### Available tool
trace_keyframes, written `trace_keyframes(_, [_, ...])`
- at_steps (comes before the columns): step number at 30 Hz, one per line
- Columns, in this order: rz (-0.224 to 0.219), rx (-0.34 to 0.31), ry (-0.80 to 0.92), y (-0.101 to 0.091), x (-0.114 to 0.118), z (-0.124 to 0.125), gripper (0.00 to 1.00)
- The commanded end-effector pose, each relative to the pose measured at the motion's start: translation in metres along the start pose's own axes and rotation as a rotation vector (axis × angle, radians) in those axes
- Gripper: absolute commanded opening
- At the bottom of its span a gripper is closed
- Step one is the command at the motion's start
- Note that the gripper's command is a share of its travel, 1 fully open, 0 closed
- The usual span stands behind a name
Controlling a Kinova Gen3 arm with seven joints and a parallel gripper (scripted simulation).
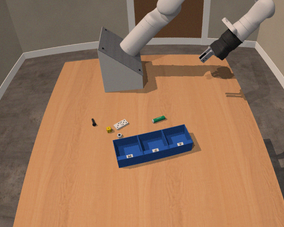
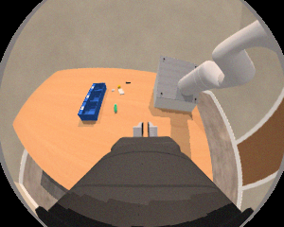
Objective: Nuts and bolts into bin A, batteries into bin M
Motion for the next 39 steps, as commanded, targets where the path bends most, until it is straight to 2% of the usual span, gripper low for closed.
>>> trace_keyframes(1, [-0.056, -0.015, 0.101, 0.011, -0.019, 0.013, 0.31])
trace_keyframes(5, [-0.072, -0.029, 0.146, 0.015, -0.026, 0.020, 0.31])
trace_keyframes(9, [-0.124, -0.077, 0.301, 0.028, -0.047, 0.044, 0.31])
trace_keyframes(12, [-0.131, -0.083, 0.321, 0.030, -0.049, 0.047, 0.31])
trace_keyframes(15, [-0.164, -0.121, 0.432, 0.040, -0.063, 0.067, 0.31])
trace_keyframes(17, [-0.164, -0.121, 0.432, 0.040, -0.063, 0.067, 0.31])
trace_keyframes(20, [-0.195, -0.162, 0.544, 0.050, -0.075, 0.089, 0.31])
trace_keyframes(22, [-0.195, -0.162, 0.544, 0.050, -0.075, 0.089, 0.31])
trace_keyframes(24, [-0.218, -0.196, 0.635, 0.058, -0.082, 0.107, 0.31])
trace_keyframes(27, [-0.224, -0.205, 0.656, 0.061, -0.085, 0.113, 0.31])
trace_keyframes(30, [-0.250, -0.250, 0.769, 0.073, -0.093, 0.138, 0.31])
trace_keyframes(33, [-0.250, -0.250, 0.769, 0.073, -0.093, 0.138, 0.31])
trace_keyframes(36, [-0.274, -0.298, 0.881, 0.085, -0.099, 0.165, 0.31])
trace_keyframes(39, [-0.274, -0.298, 0.881, 0.085, -0.099, 0.165, 0.31])
Point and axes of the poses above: the point where the finger pads meet when closed, its own y axis out along the fingers, its own x axis across the jaws, z = x × y, the point moved 10 cm from there along -y, back along the fingers, and after that the axes turned 9 degrees about -y, right-handed, at the moved point
